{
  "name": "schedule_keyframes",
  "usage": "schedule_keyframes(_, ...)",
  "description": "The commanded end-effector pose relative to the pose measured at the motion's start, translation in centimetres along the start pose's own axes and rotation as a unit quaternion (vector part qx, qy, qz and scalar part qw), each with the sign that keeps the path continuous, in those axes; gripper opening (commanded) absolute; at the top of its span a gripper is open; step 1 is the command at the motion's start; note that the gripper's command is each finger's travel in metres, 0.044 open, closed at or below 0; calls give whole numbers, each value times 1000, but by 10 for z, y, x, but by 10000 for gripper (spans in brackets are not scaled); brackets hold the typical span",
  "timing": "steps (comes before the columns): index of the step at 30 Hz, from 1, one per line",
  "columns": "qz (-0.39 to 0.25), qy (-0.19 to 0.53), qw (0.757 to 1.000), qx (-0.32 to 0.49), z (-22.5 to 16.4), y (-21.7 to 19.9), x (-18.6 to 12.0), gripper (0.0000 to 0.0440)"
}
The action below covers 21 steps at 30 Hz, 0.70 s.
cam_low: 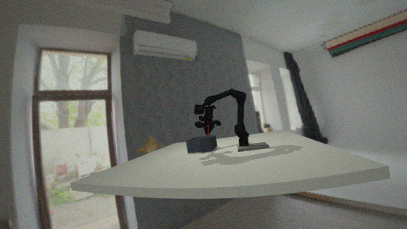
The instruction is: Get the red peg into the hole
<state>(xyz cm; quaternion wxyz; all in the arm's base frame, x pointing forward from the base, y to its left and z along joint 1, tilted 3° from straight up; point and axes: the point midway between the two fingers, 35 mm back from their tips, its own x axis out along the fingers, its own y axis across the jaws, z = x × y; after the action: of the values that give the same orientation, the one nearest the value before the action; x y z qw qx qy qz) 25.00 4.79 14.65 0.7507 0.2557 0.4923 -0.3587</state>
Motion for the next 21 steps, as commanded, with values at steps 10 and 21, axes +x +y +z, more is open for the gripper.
schedule_keyframes(10,-8,-31,998,45,58,-1,21,0)
schedule_keyframes(21,-13,-25,999,33,91,-4,55,1)
